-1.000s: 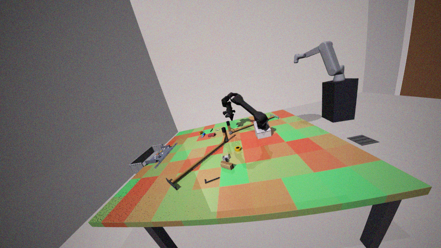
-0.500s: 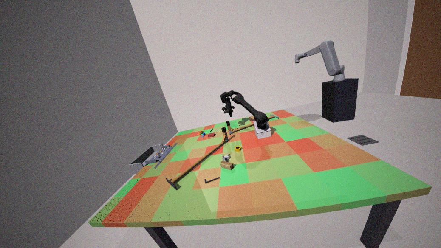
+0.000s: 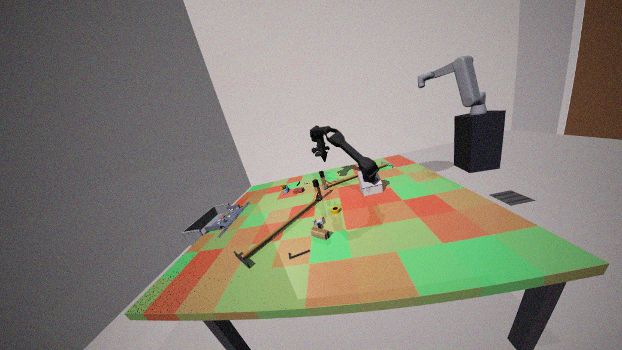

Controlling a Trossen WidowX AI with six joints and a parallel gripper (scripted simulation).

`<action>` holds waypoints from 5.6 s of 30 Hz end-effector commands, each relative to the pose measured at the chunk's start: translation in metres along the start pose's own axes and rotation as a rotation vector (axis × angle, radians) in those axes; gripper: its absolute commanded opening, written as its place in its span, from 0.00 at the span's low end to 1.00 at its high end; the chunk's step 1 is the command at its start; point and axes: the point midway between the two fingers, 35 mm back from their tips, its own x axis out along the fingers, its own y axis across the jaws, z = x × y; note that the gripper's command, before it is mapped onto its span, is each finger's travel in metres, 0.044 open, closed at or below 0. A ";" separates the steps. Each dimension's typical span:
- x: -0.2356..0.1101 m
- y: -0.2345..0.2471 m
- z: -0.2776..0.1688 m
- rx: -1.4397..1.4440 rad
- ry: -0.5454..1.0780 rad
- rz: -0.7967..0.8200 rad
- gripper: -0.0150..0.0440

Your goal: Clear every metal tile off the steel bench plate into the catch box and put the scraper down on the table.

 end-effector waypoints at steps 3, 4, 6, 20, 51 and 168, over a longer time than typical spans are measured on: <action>-0.005 0.025 0.016 -0.045 -0.004 -0.014 0.25; -0.005 0.030 0.018 -0.052 -0.005 -0.017 0.25; -0.006 0.039 0.023 -0.067 -0.008 -0.021 0.25; -0.013 0.103 0.055 -0.157 -0.041 -0.052 0.25; -0.017 0.267 0.092 -0.370 -0.133 -0.057 0.25; 0.146 0.541 0.014 -0.748 -0.195 0.135 0.25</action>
